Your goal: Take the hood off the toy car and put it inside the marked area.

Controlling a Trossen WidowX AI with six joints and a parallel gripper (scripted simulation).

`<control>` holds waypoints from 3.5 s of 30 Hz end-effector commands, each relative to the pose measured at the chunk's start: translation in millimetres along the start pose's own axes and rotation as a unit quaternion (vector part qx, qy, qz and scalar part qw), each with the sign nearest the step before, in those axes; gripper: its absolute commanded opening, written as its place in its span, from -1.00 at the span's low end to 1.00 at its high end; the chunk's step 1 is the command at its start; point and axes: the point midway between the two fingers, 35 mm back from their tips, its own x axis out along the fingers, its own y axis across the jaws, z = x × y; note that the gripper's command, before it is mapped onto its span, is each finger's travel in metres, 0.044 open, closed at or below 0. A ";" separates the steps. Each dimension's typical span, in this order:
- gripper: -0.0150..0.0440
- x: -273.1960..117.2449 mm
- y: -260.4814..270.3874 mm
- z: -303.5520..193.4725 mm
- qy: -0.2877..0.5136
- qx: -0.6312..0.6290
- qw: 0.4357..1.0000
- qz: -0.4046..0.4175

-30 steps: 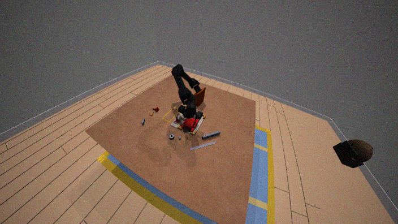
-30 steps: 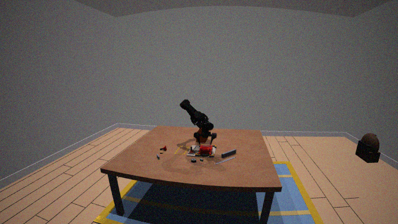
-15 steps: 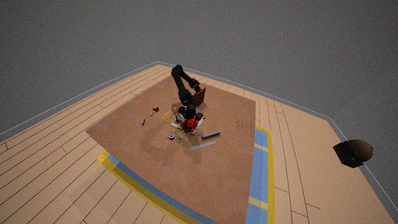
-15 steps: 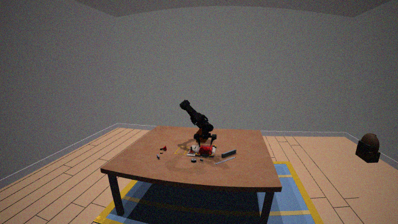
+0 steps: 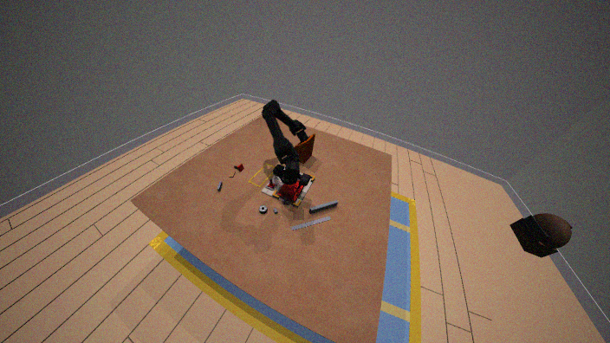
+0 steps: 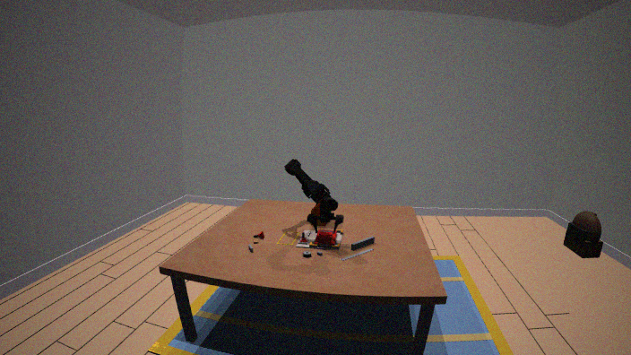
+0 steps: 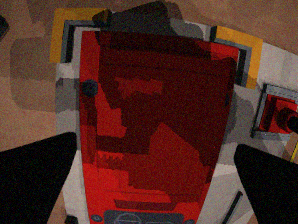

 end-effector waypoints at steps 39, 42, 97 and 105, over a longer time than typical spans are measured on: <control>1.00 21.6 -0.1 -0.2 0.000 -0.002 1.000 -0.002; 1.00 23.1 -0.1 -0.2 0.000 -0.002 1.000 -0.002; -0.49 0.1 0.5 -0.1 0.000 0.000 1.000 0.000; -0.49 -8.5 0.7 0.2 0.000 0.000 1.000 0.000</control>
